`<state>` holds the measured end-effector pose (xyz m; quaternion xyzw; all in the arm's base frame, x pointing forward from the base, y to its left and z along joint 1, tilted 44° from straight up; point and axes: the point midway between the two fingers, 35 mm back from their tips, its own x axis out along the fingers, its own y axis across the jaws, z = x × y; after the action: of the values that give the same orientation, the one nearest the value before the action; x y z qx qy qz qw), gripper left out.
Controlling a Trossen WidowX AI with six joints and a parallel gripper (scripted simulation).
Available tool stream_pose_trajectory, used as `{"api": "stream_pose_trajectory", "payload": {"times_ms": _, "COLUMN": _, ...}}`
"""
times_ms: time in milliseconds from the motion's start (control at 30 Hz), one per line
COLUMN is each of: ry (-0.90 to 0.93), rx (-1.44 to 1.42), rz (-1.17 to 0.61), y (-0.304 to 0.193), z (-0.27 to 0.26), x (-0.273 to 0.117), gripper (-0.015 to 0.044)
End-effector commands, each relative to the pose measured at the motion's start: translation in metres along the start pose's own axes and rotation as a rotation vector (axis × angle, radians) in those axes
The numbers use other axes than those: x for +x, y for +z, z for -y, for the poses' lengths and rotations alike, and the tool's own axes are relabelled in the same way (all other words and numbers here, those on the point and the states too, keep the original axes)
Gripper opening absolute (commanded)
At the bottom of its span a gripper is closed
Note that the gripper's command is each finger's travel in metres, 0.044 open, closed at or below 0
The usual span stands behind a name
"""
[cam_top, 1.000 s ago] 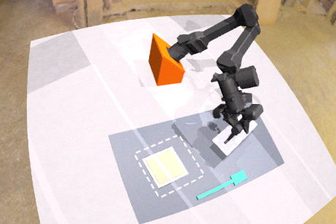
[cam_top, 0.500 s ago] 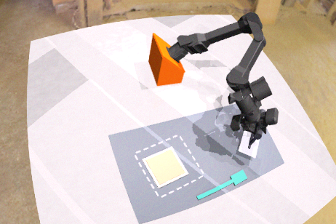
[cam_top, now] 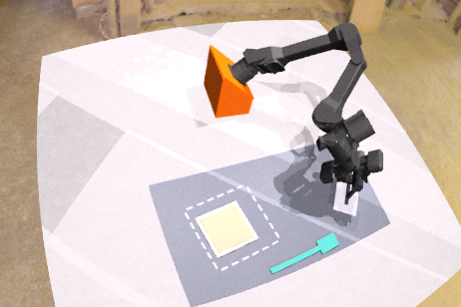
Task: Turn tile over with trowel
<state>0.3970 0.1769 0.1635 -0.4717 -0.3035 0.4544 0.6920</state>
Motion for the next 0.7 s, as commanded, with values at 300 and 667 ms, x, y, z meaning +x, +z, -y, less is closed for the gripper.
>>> {"api": "stream_pose_trajectory", "payload": {"times_ms": 300, "ry": -0.01, "rx": -0.005, "rz": -0.007, "y": -0.002, "z": -0.012, "x": 0.012, "gripper": 0.0}}
{"api": "stream_pose_trajectory", "payload": {"times_ms": 667, "ry": -0.011, "rx": -0.005, "rz": -0.007, "y": -0.002, "z": -0.017, "x": 0.017, "gripper": 0.0131}}
